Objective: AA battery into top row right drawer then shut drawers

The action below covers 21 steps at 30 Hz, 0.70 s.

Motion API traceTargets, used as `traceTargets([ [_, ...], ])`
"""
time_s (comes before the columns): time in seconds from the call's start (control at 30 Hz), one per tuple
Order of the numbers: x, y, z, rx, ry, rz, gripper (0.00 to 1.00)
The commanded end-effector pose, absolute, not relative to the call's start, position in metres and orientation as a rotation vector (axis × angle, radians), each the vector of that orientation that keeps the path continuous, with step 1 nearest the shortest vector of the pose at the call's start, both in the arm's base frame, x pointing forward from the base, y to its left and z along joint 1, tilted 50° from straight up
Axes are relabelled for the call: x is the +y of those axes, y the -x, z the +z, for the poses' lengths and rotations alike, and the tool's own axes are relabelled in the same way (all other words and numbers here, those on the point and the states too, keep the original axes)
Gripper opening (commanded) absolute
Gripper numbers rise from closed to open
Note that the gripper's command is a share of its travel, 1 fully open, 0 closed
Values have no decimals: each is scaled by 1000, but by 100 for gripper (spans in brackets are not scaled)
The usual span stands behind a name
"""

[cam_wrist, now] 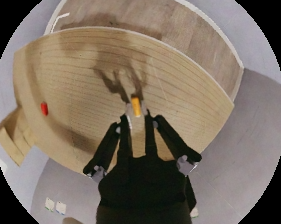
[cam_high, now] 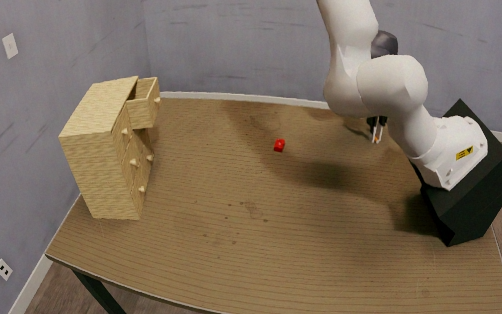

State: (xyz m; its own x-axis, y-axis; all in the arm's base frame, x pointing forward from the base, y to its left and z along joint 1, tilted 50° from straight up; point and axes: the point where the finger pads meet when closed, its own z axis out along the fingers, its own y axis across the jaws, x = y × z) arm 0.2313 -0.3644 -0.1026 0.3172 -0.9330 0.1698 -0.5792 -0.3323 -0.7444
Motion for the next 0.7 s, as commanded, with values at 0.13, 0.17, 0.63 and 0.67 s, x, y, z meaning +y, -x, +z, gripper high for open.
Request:
traceTargets([
  [0.13,-366,-231,-103,1326,2027,-813,15],
  [0.17,-366,-231,-103,1326,2027,-813,15],
  [0.63,-366,-231,-103,1326,2027,-813,15],
  [0.67,-366,-231,-103,1326,2027,-813,15],
])
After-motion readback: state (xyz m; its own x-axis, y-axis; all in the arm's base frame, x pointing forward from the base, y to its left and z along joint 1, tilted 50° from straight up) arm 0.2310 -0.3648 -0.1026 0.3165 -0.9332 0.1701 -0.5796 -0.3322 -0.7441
